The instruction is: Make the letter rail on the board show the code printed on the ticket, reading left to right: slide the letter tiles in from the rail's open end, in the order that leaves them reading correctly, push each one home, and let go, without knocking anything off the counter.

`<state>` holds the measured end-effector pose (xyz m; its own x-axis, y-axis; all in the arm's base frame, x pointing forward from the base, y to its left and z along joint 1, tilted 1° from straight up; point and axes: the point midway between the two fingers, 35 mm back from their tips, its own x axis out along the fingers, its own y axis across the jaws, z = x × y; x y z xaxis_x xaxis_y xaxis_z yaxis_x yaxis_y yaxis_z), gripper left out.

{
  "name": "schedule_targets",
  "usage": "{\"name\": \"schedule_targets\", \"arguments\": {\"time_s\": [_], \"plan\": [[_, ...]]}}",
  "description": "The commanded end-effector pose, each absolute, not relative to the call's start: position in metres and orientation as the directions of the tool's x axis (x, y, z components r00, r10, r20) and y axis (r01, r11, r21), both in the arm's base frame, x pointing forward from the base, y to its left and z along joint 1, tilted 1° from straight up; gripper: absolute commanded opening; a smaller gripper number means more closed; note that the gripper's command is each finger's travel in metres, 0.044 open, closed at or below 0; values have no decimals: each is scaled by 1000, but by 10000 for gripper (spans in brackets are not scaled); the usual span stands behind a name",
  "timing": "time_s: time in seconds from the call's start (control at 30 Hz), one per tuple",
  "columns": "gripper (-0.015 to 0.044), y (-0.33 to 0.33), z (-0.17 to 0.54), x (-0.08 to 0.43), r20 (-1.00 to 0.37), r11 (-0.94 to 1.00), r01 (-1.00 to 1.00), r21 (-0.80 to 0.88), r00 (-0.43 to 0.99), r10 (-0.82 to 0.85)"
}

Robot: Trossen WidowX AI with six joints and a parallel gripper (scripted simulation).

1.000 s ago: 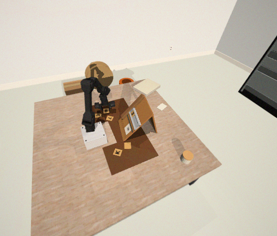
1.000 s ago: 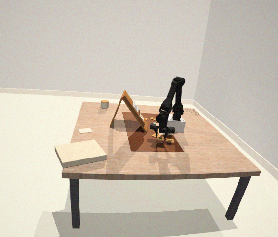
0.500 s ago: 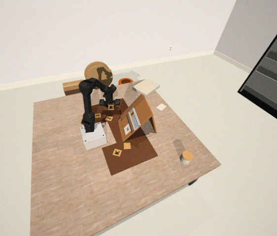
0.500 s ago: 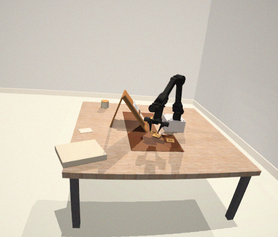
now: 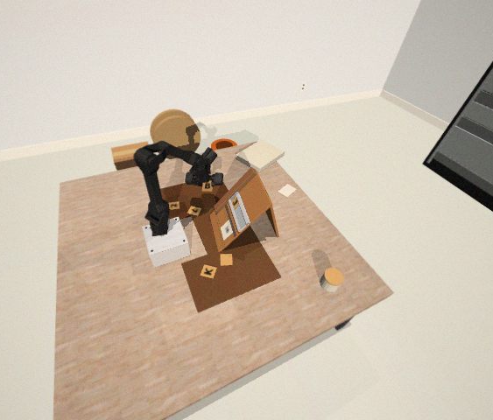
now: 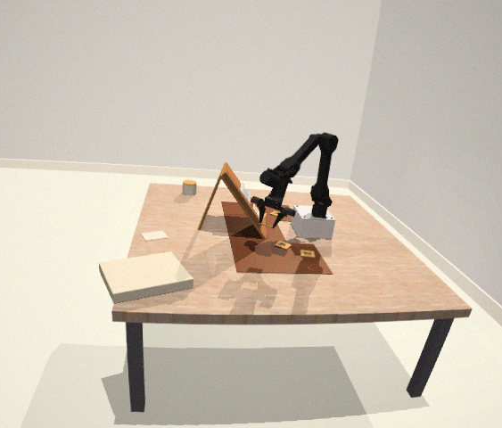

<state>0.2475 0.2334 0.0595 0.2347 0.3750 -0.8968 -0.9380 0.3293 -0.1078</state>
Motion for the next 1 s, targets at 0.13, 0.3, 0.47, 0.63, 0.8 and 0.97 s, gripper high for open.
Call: {"name": "schedule_targets", "arguments": {"time_s": [0.13, 0.3, 0.47, 0.63, 0.8, 0.97], "plan": [[0, 213, 84, 269, -847, 387, -912, -138, 312, 431], [0, 200, 104, 285, -805, 439, -884, -161, 375, 460], [0, 185, 126, 300, -756, 492, -850, -186, 444, 481], [0, 173, 139, 309, -733, 517, -826, -223, 492, 470], [0, 164, 148, 314, -718, 532, -807, -256, 527, 454], [0, 159, 158, 320, -698, 538, -791, -291, 560, 446]]}}
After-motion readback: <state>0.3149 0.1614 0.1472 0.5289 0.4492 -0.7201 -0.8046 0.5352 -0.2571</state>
